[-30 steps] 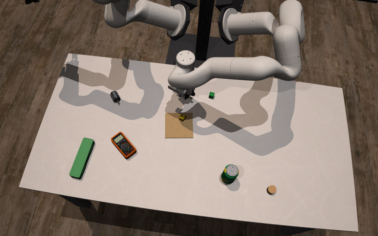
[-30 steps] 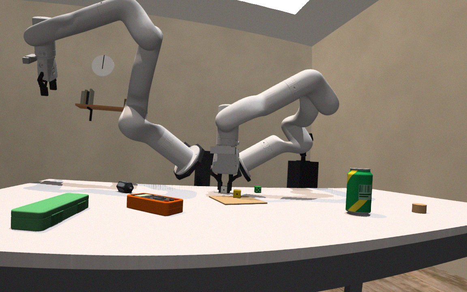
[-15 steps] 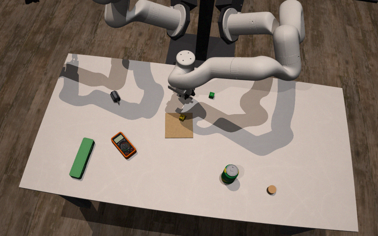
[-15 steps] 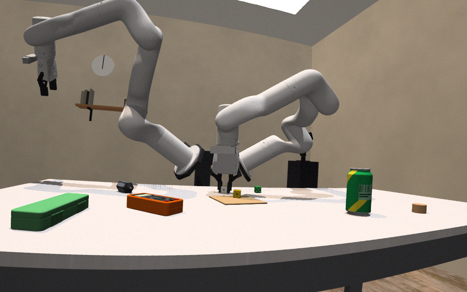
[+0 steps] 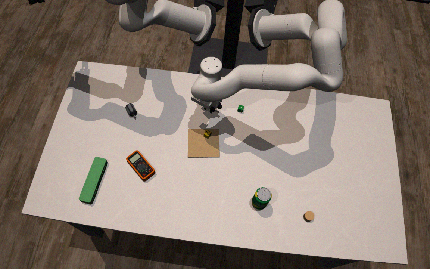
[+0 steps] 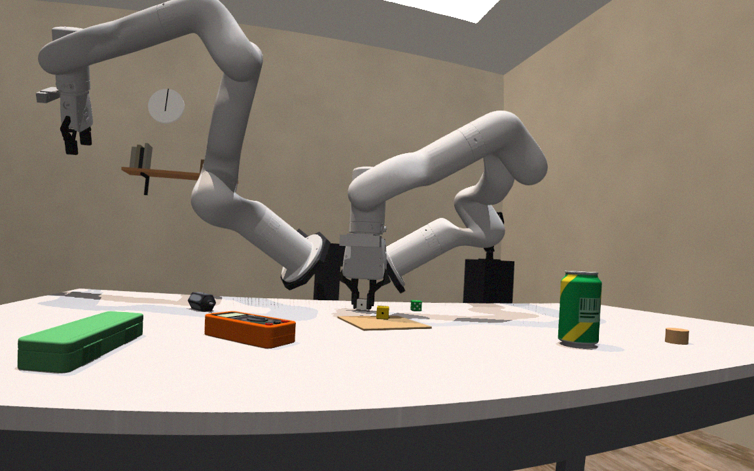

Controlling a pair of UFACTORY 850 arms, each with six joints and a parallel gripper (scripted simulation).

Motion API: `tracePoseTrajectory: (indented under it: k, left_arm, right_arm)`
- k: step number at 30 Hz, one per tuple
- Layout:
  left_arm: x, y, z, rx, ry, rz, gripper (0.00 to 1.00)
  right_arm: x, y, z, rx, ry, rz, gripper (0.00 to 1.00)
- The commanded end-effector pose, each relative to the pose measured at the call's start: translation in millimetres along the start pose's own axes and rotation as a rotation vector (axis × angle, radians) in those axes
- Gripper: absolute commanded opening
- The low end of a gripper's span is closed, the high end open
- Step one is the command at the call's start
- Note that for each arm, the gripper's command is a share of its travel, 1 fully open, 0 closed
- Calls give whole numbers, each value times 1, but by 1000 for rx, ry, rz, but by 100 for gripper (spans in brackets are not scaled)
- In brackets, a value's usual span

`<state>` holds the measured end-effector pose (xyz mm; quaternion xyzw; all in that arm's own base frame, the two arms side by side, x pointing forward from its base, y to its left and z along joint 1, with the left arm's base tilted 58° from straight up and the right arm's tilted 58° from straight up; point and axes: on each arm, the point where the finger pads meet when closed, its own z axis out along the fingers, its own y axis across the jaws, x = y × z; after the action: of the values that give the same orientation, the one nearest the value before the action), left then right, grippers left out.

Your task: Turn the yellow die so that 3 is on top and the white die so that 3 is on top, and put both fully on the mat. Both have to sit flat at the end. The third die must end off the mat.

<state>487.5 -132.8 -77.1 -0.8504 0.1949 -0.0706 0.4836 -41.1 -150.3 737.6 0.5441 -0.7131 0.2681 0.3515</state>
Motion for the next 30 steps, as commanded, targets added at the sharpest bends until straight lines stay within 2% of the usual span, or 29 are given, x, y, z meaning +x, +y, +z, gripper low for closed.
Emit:
tracePoseTrajectory:
  k: [1, 3, 5, 11, 15, 28, 30]
  left_arm:
    - [1, 0, -18, -1, 2, -1, 22]
    - [1, 0, -31, -1, 2, -1, 22]
    - [1, 0, -31, -1, 2, -1, 22]
    - [1, 0, -75, -1, 2, -1, 22]
    - [1, 0, -93, -1, 2, -1, 22]
    - [1, 0, -97, -1, 2, -1, 22]
    - [17, -2, -98, -1, 4, -8, 22]
  right_arm:
    - [0, 0, -1, 0, 2, 0, 100]
    - [0, 0, -1, 0, 2, 0, 100]
    - [0, 0, -1, 0, 2, 0, 100]
    - [0, 0, -1, 0, 2, 0, 100]
    - [0, 0, -1, 0, 2, 0, 100]
    - [0, 0, -1, 0, 2, 0, 100]
    - [0, 0, -1, 0, 2, 0, 100]
